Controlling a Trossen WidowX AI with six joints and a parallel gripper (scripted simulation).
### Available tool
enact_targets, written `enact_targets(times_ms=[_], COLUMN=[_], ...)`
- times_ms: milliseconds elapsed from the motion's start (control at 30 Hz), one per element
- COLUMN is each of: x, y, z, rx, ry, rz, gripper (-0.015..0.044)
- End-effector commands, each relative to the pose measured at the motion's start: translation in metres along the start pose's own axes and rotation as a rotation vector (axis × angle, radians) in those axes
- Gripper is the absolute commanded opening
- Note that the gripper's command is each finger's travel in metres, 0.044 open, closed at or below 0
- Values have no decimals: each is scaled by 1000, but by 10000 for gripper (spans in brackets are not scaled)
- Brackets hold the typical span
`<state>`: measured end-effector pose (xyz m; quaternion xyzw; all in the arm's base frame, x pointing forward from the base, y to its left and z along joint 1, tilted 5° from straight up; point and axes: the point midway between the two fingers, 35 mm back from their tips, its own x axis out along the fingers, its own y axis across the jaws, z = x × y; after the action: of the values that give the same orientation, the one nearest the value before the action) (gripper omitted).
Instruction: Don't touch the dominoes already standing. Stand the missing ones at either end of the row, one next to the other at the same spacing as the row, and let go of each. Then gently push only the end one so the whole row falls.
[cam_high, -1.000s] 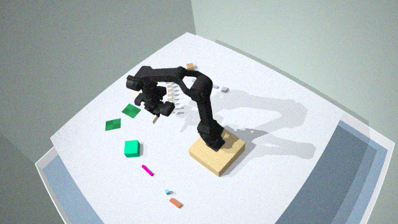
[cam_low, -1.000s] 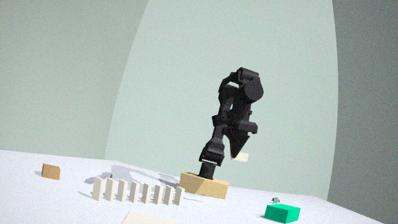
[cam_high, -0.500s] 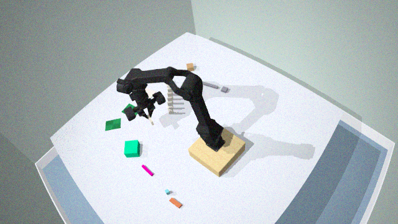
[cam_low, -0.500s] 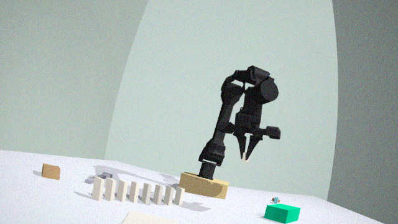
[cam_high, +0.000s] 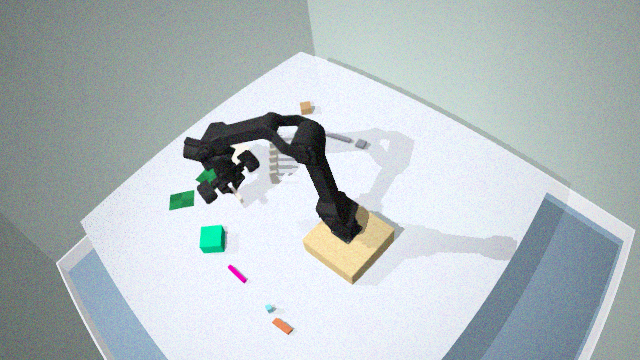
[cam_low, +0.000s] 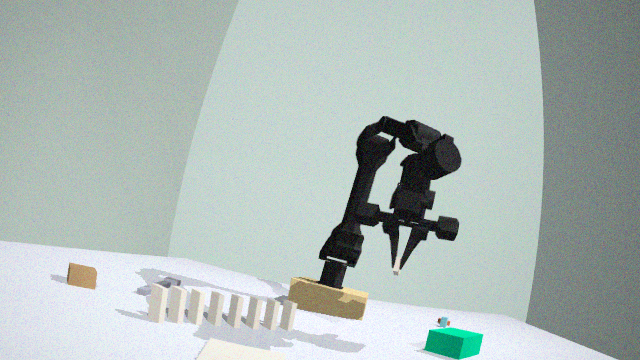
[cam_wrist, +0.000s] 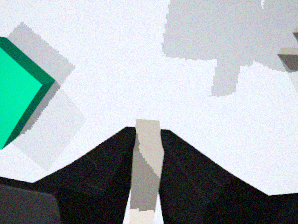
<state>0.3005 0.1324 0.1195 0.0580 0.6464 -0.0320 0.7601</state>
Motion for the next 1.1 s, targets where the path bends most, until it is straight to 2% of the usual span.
enact_targets(times_ms=[0,567,1067], x=[8,37,42], y=[4,26,38], z=[3,14,11], rx=[-38,-145,-167], ry=[-69,-415,-716], rz=[-16,-66,-84], gripper=[29,29,29])
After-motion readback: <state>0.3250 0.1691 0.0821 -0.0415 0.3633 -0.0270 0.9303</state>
